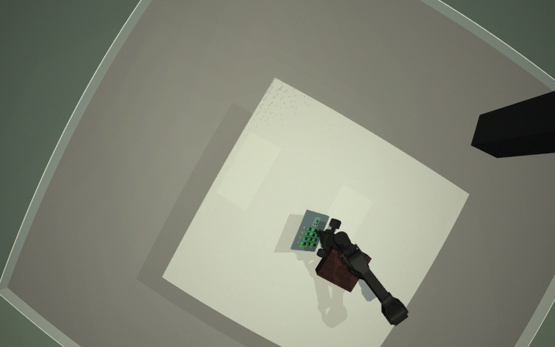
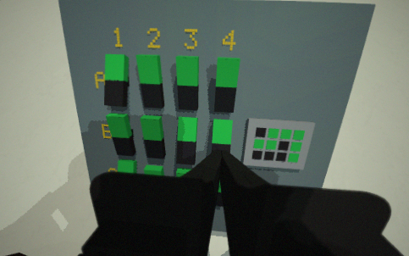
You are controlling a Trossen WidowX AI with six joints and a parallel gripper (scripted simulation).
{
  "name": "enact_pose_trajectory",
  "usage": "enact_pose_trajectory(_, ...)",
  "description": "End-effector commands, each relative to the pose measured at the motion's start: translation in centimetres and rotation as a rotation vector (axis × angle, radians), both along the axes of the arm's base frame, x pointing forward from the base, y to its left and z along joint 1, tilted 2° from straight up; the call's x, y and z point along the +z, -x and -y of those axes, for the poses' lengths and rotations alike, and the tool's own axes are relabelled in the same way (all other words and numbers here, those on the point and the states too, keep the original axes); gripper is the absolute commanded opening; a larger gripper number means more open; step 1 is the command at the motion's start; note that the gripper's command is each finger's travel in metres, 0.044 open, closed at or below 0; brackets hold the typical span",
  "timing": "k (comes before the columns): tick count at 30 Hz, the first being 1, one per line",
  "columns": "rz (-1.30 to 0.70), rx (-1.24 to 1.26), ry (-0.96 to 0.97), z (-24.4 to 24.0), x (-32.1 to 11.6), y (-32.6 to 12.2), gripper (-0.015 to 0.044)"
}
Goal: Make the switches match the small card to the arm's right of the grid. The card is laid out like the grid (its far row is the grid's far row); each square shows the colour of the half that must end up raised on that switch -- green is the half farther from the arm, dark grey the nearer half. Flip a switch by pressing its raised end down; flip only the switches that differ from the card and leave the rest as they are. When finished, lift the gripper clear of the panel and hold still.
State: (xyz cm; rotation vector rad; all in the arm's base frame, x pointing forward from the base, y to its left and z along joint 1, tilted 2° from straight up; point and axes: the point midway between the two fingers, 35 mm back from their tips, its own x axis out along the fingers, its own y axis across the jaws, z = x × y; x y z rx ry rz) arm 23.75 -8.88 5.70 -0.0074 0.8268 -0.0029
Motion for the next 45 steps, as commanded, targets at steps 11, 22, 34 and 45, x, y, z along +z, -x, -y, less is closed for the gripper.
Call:
enact_pose_trajectory(11, -0.004, -0.007, -0.004, 0.0, -0.3, 0.0, 0.0)
enact_pose_trajectory(22, -0.004, -0.007, -0.004, 0.0, -0.4, -0.1, 0.0)
enact_pose_trajectory(34, -0.011, -0.005, -0.001, 0.2, 0.9, 0.6, 0.0)
enact_pose_trajectory(45, -0.034, -0.007, -0.004, -0.2, 4.5, 4.0, 0.0)
